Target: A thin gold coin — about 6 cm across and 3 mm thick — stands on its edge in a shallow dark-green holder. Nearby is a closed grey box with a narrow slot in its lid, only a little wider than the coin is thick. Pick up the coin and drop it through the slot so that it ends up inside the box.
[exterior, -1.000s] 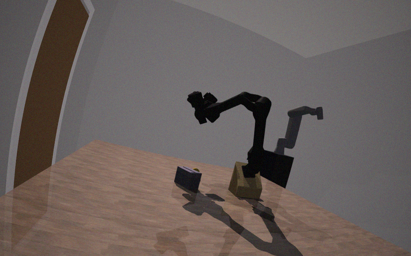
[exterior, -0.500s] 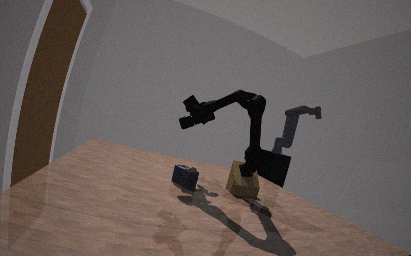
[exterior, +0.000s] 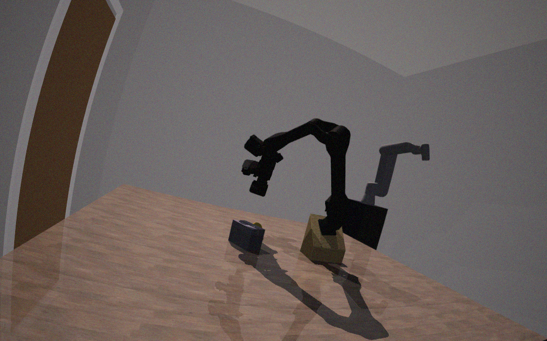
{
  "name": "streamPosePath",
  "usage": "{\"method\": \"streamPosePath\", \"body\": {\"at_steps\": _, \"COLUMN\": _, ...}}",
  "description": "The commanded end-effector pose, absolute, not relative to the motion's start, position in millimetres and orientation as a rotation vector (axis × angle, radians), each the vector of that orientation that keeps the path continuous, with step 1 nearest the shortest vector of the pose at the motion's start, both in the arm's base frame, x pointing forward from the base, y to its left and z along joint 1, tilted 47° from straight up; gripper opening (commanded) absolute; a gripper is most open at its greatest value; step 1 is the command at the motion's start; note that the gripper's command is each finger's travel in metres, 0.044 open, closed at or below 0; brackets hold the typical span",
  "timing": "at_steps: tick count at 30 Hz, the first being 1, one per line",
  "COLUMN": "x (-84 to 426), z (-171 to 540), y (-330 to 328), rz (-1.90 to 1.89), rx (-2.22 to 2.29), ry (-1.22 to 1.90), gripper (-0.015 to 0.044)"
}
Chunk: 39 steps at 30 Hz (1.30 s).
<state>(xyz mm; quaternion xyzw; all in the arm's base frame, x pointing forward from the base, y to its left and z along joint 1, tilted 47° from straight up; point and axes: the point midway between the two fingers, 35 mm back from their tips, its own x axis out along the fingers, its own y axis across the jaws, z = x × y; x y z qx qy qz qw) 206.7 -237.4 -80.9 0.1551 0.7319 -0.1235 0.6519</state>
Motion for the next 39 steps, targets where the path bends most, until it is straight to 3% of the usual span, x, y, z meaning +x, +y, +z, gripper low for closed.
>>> {"method": "streamPosePath", "body": {"at_steps": 1, "x": 217, "z": -49, "y": -153, "rz": 0.655, "rx": 0.371, "ry": 1.375, "gripper": 0.0161}}
{"method": "streamPosePath", "body": {"at_steps": 5, "x": 221, "z": -36, "y": -140, "rz": 0.790, "rx": 0.375, "ry": 1.246, "gripper": 0.0161}}
{"method": "streamPosePath", "body": {"at_steps": 23, "x": 221, "z": -39, "y": -143, "rz": 0.790, "rx": 0.375, "ry": 1.246, "gripper": 0.0161}}
{"method": "streamPosePath", "body": {"at_steps": 39, "x": 226, "z": -75, "y": -108, "rz": 0.791, "rx": 0.376, "ry": 1.244, "gripper": 0.0161}}
